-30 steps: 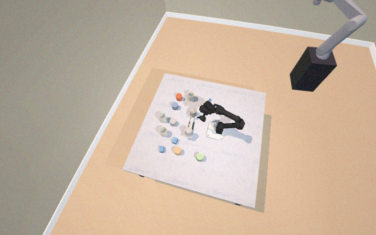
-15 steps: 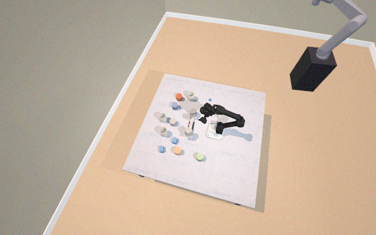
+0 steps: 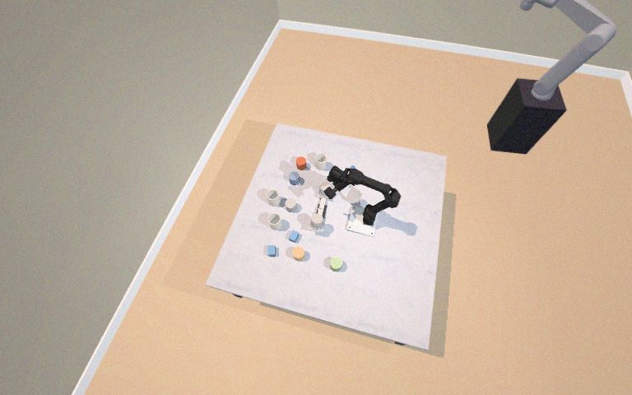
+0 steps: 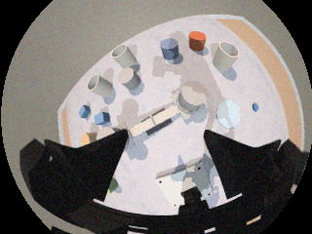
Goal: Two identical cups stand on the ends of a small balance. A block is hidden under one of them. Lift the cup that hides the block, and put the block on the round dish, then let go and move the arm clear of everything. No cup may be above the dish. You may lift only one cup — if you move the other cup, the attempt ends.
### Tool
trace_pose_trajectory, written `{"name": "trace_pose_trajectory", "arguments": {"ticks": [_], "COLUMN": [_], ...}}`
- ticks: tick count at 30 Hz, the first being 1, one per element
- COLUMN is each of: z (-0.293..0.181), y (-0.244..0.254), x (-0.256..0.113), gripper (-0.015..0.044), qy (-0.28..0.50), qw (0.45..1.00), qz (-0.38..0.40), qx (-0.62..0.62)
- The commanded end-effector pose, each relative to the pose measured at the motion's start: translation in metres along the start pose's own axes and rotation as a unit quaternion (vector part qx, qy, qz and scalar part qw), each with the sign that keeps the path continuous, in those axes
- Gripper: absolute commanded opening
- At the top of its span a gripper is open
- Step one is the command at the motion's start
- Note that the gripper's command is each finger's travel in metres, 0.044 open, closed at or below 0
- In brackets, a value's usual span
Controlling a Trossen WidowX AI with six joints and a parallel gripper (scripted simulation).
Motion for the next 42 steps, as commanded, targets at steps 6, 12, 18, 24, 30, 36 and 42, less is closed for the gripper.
{"name": "trace_pose_trajectory", "arguments": {"ticks": [6, 12, 18, 24, 30, 36, 42], "z": [0.032, 0.049, 0.063, 0.076, 0.085, 0.085, 0.079], "y": [-0.012, -0.019, -0.028, -0.039, -0.050, -0.050, -0.053], "x": [0.029, 0.049, 0.071, 0.095, 0.118, 0.119, 0.132], "gripper": [0.0440, 0.0440, 0.0440, 0.0440, 0.0440, 0.0440, 0.0440], "qy": [0.049, 0.078, 0.102, 0.123, 0.136, 0.137, 0.137], "qw": [0.988, 0.967, 0.936, 0.896, 0.852, 0.851, 0.851], "qz": [-0.052, -0.086, -0.123, -0.163, -0.201, -0.202, -0.202], "qx": [0.137, 0.225, 0.312, 0.395, 0.463, 0.465, 0.465]}}
Point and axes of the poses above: the point midway between the two fingers, 35 mm back from their tips, its own x axis out along the fingers, its own y axis across the jaws, z = x × y, the point moved 5 cm from there along -x, back along the fingers, and after that the axes turned 1 degree about x, right-handed, at the moved point
